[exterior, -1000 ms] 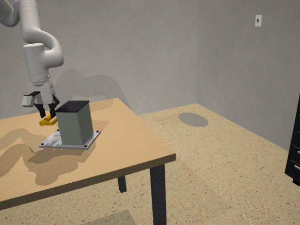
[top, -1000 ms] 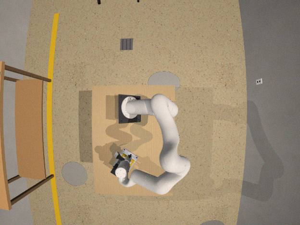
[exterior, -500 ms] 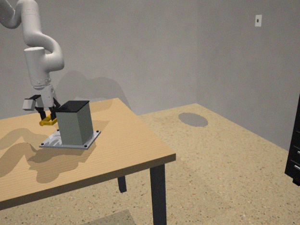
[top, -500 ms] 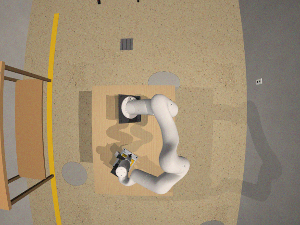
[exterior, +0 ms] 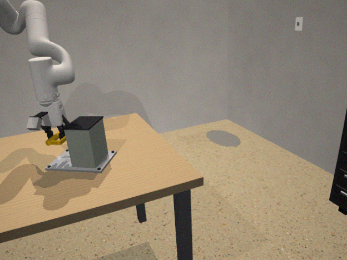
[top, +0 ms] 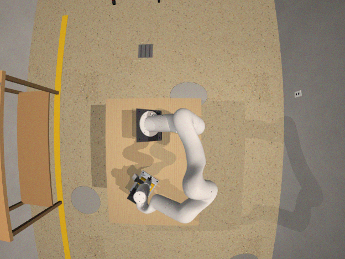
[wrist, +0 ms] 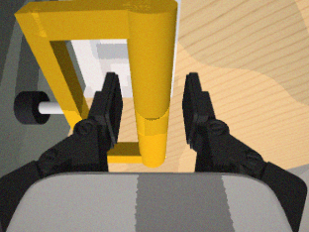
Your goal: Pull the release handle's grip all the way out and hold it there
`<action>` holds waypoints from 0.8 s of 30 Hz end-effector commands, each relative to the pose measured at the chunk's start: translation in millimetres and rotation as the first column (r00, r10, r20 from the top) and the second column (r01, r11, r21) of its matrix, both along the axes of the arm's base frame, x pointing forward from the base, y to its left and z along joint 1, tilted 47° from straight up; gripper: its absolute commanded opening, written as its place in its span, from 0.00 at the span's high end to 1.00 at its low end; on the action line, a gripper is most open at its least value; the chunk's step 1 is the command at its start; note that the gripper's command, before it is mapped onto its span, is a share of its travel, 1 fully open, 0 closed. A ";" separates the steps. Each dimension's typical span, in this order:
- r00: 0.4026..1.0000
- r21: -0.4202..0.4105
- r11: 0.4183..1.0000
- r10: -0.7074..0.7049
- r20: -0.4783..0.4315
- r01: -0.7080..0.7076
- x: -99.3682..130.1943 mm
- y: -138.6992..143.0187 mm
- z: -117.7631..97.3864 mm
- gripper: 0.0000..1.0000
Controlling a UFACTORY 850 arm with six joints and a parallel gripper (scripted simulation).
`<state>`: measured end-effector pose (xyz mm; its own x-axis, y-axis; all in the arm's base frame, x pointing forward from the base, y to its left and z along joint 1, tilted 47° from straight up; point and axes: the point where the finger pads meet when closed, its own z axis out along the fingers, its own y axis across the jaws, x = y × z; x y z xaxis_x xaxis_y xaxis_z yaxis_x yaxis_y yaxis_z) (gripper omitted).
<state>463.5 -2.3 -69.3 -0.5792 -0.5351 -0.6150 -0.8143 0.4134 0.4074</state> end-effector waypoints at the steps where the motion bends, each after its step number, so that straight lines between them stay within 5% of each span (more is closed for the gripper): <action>1: 1.000 -0.001 1.000 -0.001 0.001 0.001 0.7 -0.1 -0.2 0.50; 16: 1.000 -0.001 1.000 -0.001 0.001 0.001 0.7 0.0 -0.3 0.50; 17: 1.000 -0.001 1.000 -0.001 0.001 0.001 0.7 0.0 -0.3 1.00; 24: 1.000 -0.001 1.000 -0.001 0.001 0.001 0.7 0.0 -0.3 1.00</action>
<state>463.5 -1.6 -69.8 -0.5792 -0.5350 -0.6150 -0.8144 0.4133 0.4074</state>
